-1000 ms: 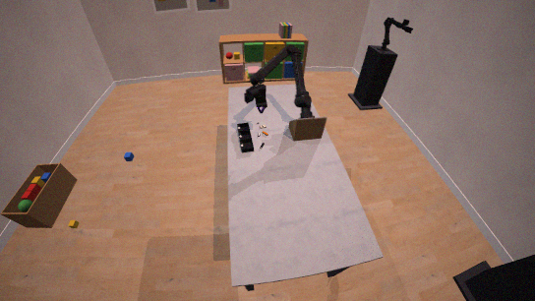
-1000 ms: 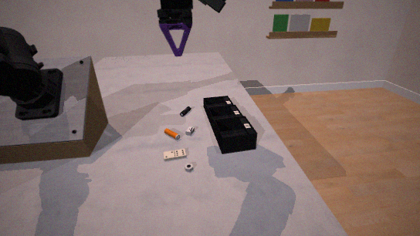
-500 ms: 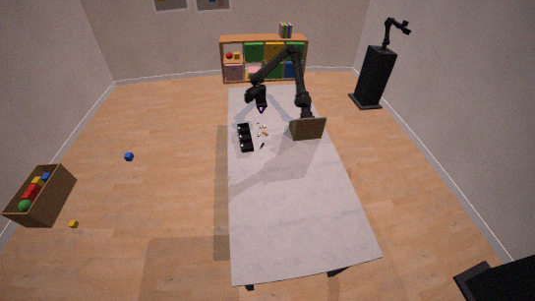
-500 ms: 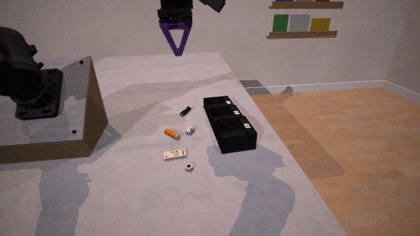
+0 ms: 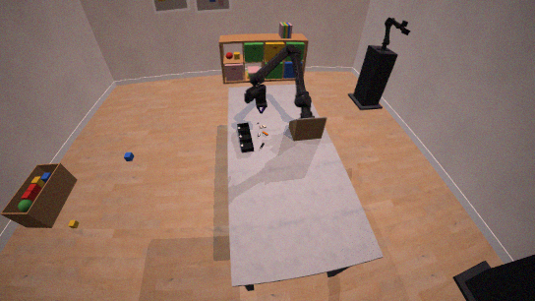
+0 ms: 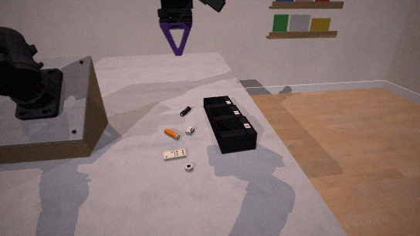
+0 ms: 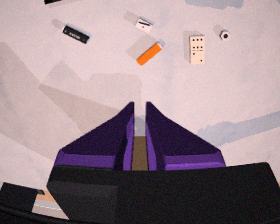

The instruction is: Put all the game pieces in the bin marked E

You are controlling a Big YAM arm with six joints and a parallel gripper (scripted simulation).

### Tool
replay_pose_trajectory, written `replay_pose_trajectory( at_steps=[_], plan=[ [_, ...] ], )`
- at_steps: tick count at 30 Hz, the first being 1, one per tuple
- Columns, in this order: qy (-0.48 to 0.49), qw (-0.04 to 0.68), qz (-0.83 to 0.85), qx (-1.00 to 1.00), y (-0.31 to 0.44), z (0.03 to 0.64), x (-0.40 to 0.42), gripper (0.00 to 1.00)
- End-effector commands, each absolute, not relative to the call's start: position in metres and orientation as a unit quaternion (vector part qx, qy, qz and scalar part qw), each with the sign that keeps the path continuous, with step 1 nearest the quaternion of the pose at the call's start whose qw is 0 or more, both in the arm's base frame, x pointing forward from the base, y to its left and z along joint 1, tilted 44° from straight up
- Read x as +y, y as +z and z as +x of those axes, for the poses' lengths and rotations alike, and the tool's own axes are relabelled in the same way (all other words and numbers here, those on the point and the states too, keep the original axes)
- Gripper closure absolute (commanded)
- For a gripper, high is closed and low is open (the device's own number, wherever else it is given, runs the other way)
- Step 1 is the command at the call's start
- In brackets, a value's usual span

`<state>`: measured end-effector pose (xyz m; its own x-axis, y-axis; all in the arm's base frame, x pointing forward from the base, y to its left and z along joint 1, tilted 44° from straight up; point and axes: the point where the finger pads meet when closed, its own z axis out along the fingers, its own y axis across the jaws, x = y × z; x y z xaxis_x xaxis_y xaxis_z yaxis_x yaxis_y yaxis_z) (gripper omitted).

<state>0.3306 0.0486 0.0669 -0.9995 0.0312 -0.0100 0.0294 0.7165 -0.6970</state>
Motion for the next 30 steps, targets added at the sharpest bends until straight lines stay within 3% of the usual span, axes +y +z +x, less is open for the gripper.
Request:
replay_pose_trajectory(
  at_steps=[1,8,30],
  plan=[
    [0.368,-0.016,-0.019,-0.929,0.074,0.343,0.058,0.92],
    [0.368,-0.016,-0.019,-0.929,0.074,0.343,0.059,0.92],
    [0.374,-0.003,0.011,-0.927,0.029,0.454,-0.076,0.92]
  ],
)
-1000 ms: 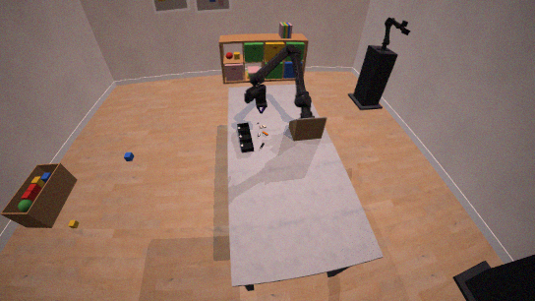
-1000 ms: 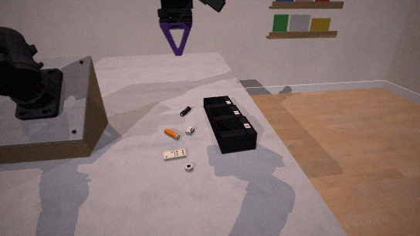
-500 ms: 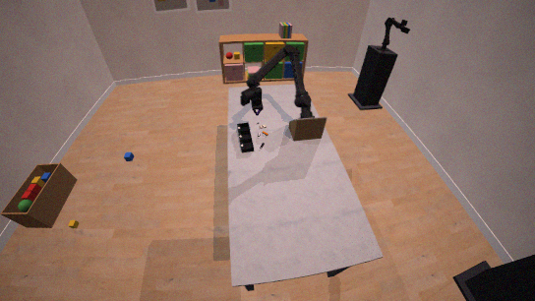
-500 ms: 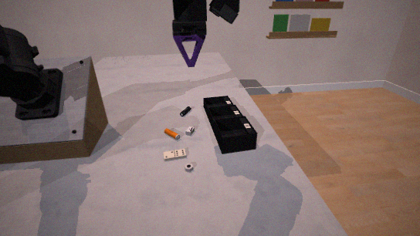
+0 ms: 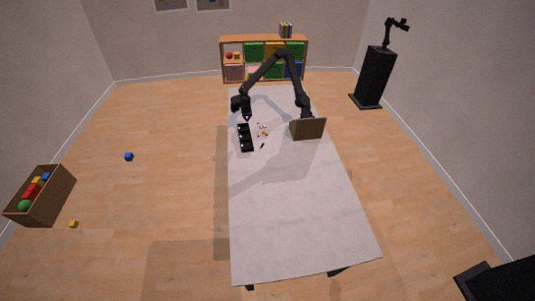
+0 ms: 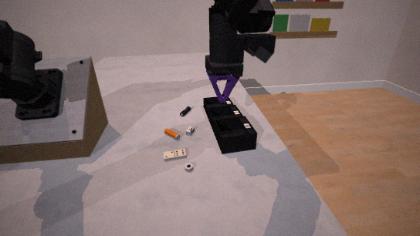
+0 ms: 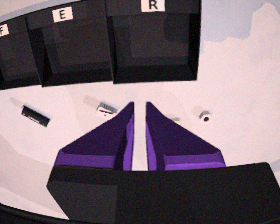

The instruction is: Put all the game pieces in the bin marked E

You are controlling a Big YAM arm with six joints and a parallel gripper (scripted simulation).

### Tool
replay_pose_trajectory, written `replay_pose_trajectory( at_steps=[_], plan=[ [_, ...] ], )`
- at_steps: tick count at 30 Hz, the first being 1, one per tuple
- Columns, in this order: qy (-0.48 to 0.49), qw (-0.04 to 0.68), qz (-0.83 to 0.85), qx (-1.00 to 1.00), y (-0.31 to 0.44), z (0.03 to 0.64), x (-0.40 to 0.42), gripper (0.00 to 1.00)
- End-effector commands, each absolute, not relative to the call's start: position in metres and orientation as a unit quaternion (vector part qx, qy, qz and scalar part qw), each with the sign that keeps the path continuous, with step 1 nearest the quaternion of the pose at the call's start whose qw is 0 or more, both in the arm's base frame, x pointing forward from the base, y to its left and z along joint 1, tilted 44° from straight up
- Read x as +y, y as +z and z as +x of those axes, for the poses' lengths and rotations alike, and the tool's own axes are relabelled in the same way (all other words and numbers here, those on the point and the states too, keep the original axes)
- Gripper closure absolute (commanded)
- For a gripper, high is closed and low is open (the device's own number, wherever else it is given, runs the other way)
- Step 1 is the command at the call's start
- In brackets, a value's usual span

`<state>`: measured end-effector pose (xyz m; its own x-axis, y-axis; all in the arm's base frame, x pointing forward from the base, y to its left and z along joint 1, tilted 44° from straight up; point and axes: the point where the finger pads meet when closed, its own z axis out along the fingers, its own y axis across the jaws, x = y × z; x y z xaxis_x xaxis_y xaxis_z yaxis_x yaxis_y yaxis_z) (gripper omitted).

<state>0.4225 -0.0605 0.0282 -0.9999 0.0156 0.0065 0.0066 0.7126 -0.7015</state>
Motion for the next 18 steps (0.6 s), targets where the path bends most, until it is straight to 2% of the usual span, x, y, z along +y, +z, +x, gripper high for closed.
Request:
replay_pose_trajectory(
  at_steps=[1,7,12,18],
  plan=[
    [0.374,-0.003,0.011,-0.927,0.027,0.459,-0.082,0.92],
    [0.374,-0.003,0.011,-0.927,0.021,0.47,-0.096,0.92],
    [0.374,0.001,0.033,-0.927,0.023,0.46,-0.078,0.92],
    [0.376,0.016,0.019,-0.926,0.0,0.451,-0.107,0.92]
  ],
)
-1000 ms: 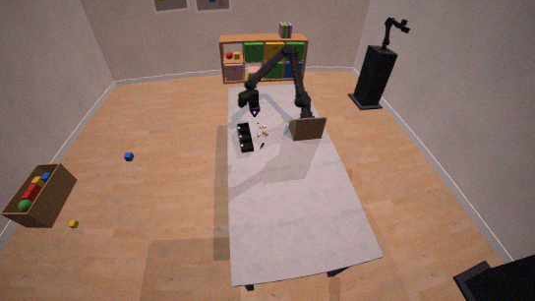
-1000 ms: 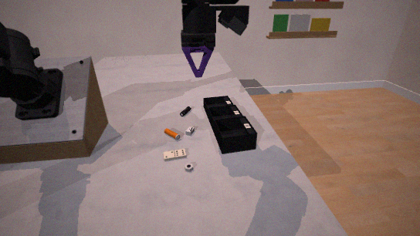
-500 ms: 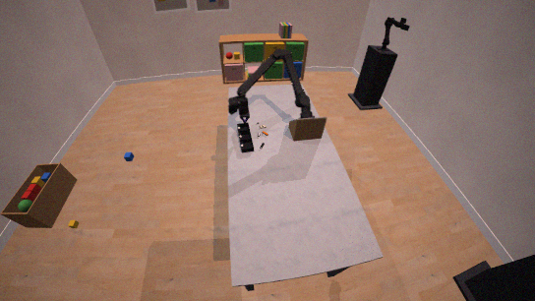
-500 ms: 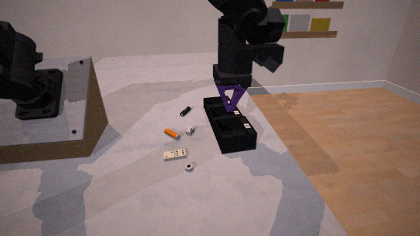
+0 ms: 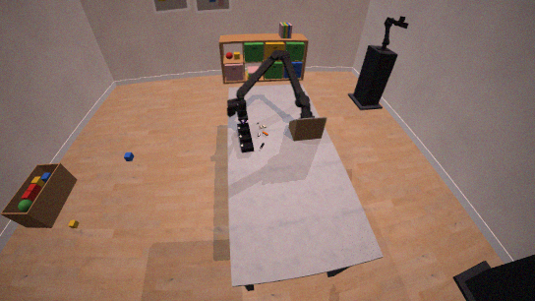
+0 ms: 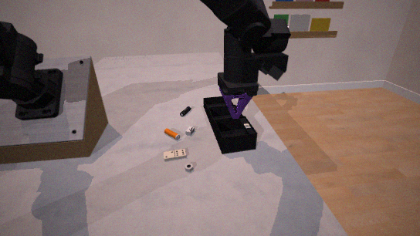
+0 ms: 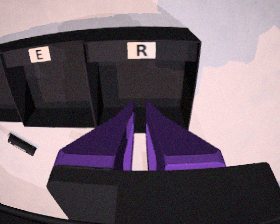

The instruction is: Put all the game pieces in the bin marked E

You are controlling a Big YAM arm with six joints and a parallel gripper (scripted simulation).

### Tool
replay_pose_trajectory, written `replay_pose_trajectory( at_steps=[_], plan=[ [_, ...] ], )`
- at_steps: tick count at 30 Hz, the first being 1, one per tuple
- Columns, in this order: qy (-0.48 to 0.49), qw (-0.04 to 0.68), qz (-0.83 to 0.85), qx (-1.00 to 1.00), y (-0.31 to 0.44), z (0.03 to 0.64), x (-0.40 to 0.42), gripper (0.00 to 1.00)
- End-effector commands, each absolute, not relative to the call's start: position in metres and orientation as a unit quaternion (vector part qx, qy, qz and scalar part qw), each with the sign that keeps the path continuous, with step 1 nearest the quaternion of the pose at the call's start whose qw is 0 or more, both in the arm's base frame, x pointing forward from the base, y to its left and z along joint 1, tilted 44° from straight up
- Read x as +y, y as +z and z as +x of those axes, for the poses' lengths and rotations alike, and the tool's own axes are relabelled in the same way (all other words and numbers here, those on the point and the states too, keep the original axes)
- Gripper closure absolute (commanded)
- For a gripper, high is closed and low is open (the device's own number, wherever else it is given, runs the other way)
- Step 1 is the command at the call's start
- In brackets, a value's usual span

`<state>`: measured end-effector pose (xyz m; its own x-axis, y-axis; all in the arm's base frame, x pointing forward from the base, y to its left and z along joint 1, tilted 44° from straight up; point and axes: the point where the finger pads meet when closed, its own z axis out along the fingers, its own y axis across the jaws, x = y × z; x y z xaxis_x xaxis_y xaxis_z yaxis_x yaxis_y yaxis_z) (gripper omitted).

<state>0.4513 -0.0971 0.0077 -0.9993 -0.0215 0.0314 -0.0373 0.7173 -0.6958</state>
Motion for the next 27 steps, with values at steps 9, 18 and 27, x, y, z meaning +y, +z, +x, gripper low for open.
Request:
replay_pose_trajectory(
  at_steps=[9,18,27],
  plan=[
    [0.376,0.016,0.019,-0.926,-0.014,0.45,-0.121,0.92],
    [0.376,0.016,0.019,-0.926,-0.031,0.449,-0.137,0.92],
    [0.376,0.0,0.018,-0.926,-0.02,0.461,-0.13,0.92]
  ],
)
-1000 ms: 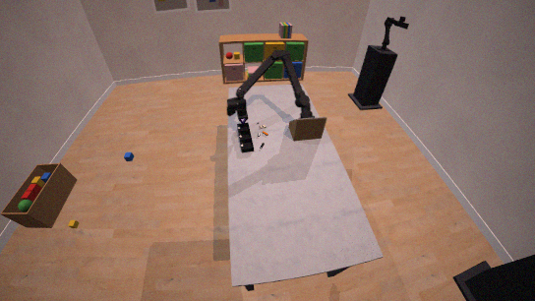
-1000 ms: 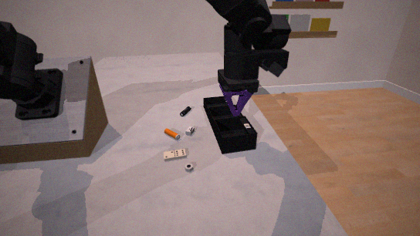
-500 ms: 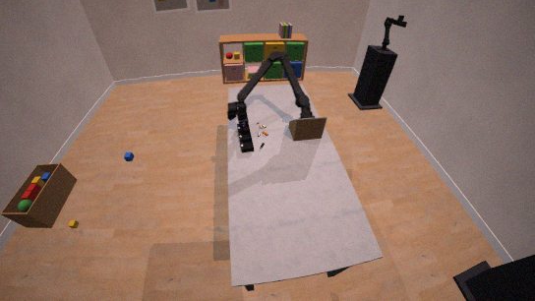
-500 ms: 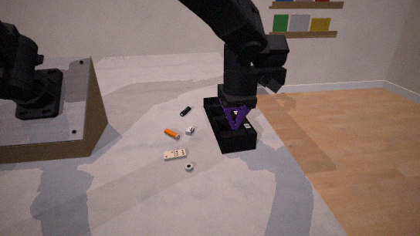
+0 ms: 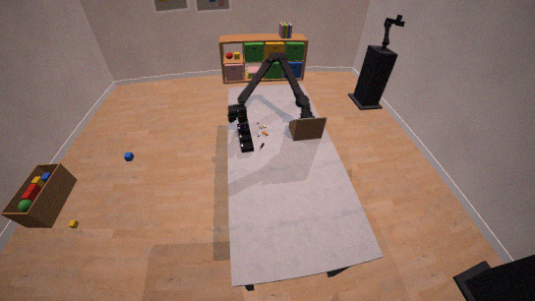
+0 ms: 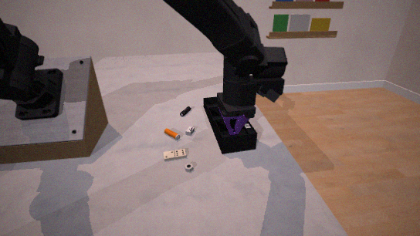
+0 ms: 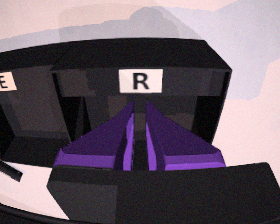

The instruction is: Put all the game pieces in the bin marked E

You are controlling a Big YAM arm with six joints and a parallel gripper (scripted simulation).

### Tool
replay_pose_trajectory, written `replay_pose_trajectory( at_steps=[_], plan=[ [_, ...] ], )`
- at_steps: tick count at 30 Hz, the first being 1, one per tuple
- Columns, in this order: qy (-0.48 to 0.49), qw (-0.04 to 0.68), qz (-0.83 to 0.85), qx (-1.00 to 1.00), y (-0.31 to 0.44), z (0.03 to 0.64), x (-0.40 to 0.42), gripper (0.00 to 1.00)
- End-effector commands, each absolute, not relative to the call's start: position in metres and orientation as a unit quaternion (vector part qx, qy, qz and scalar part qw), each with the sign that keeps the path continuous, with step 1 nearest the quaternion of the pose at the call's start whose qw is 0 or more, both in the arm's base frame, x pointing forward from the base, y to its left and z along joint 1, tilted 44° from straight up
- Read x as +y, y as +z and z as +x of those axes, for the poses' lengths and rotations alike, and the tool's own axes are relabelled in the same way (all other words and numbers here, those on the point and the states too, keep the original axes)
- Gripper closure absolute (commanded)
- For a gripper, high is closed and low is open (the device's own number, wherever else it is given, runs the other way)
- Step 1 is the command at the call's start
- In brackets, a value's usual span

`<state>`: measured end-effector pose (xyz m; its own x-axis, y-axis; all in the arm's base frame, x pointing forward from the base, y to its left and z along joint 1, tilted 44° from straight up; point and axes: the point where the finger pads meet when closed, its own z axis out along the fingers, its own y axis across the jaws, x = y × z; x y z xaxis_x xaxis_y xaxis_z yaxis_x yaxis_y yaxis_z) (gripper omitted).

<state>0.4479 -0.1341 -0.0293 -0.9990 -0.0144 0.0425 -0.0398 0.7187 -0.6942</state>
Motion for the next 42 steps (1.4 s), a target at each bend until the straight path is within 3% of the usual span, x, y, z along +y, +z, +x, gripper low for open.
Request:
replay_pose_trajectory(
  at_steps=[1,42],
  plan=[
    [0.376,0.0,0.018,-0.926,-0.02,0.461,-0.13,0.92],
    [0.377,-0.012,0.02,-0.926,-0.005,0.467,-0.118,0.92]
  ],
)
